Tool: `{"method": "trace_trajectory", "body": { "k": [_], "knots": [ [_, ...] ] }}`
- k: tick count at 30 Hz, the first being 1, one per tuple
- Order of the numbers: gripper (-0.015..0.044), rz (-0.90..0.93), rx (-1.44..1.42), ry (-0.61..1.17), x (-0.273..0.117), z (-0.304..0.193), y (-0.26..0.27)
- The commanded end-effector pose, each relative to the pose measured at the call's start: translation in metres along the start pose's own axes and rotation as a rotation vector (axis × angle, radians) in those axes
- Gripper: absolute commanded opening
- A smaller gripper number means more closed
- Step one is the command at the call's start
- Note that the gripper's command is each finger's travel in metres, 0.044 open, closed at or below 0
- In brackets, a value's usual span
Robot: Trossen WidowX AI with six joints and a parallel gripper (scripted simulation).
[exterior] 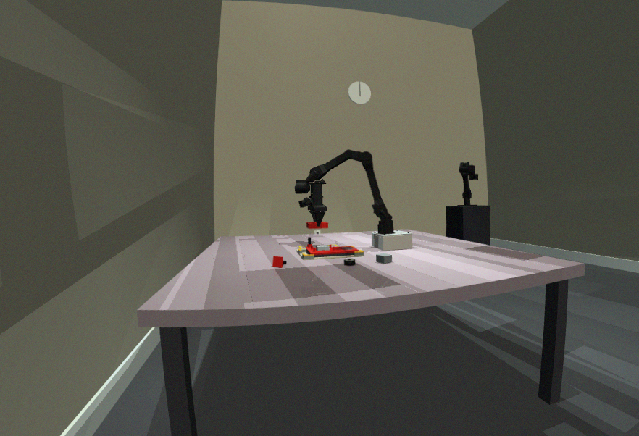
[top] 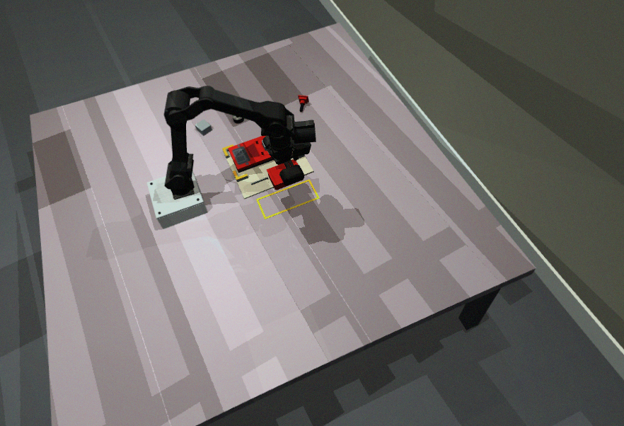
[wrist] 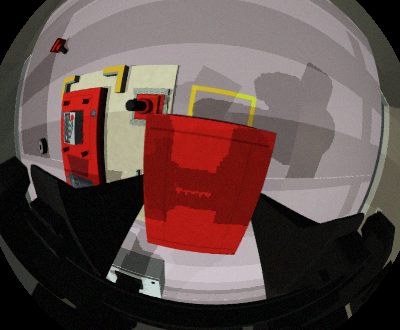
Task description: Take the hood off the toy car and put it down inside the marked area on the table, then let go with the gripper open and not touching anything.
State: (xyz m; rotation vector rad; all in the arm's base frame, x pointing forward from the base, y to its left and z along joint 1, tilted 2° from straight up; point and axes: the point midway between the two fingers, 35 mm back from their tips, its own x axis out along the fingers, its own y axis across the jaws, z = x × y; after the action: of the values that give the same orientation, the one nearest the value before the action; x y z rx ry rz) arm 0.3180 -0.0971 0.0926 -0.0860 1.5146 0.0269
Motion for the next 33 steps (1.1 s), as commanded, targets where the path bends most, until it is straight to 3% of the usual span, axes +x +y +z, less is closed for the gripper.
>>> {"method": "trace_trajectory", "body": {
  "k": [1,33],
  "knots": [
    [0.0,0.003,-0.003,0.003,0.0,-0.006,-0.01],
    [0.0,0.002,-0.003,0.003,0.017,-0.007,-0.015]
  ]
}}
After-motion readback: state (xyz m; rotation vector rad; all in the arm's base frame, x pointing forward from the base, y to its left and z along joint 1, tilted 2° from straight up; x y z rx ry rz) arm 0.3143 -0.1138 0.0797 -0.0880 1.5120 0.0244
